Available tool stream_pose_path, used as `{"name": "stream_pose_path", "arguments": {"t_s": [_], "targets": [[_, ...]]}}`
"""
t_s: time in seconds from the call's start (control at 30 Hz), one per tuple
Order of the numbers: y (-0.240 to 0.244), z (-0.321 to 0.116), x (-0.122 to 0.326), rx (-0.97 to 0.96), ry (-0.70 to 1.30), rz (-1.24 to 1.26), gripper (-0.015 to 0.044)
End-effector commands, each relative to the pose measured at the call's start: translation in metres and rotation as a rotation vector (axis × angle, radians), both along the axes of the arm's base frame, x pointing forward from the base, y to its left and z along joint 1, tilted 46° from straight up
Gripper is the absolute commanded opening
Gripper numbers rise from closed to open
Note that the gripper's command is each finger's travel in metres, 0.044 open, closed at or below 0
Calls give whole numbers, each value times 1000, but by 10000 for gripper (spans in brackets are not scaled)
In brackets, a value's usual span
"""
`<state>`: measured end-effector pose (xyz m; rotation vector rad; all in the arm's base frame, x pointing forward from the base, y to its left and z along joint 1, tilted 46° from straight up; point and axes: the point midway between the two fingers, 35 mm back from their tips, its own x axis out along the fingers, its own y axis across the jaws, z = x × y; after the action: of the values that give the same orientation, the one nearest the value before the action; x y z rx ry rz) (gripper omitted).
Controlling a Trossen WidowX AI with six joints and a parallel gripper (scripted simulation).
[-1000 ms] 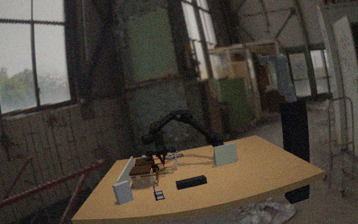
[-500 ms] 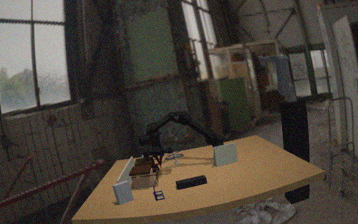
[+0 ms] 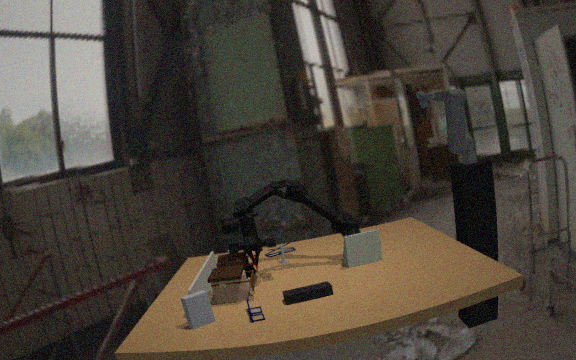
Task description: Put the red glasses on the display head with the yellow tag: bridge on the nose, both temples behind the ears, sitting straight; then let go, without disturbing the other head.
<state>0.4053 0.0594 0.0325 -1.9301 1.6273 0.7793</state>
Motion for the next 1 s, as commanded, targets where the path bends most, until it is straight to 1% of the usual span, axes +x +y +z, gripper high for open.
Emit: {"name": "stream_pose_path", "arguments": {"t_s": [0.0,0.83,0.97], "targets": [[1,1,2,-1,-2,4,0],[-4,-3,3,-1,-3,4,0],[-3,-2,3,3,-6,0,105]]}}
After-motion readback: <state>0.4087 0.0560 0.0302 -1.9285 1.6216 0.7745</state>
